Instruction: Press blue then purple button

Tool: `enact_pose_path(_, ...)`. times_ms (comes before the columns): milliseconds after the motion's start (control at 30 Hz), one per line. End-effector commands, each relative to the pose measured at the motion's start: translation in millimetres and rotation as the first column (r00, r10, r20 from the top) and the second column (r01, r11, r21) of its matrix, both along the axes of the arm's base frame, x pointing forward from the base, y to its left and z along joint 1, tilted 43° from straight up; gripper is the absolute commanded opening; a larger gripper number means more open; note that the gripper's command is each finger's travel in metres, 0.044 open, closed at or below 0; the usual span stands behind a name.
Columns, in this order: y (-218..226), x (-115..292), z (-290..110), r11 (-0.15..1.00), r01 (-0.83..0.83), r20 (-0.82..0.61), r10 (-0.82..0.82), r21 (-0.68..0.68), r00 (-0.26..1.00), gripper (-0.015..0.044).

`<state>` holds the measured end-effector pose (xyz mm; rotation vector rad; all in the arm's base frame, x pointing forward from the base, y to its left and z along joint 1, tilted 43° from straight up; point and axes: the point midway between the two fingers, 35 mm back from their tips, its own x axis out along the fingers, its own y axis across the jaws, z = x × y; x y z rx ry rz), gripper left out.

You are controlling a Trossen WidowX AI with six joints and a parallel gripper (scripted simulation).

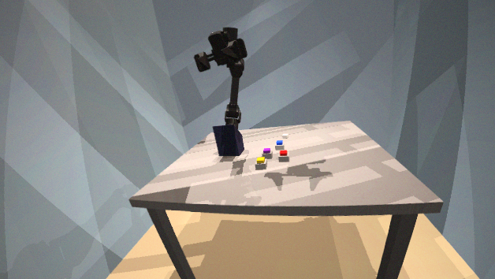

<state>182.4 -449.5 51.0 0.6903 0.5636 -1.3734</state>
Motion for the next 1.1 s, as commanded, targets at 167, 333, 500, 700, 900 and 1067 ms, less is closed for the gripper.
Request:
enact_pose_path(167, 130.6, 91.5, -31.0, 0.789, -0.534, -0.023, 0.566, 0.303, 0.824, 0.04)
enact_pose_path(333, 212.4, 116.1, -38.6, 0.533, -0.726, 0.053, 0.79, 0.435, 0.611, 0.04)
enact_pose_path(500, 298.0, 122.7, -37.8, 0.213, -0.825, 0.181, 0.918, 0.523, 0.352, 0.04)
enact_pose_path(700, 399.1, 106.8, -24.3, -0.197, -0.811, 0.382, 0.923, 0.551, 0.035, 0.04)
enact_pose_path(900, 482.1, 73.1, 0.6, -0.53, -0.689, 0.579, 0.792, 0.494, -0.194, 0.04)
enact_pose_path(1067, 483.4, 72.3, 1.2, -0.535, -0.687, 0.582, 0.789, 0.492, -0.198, 0.04)
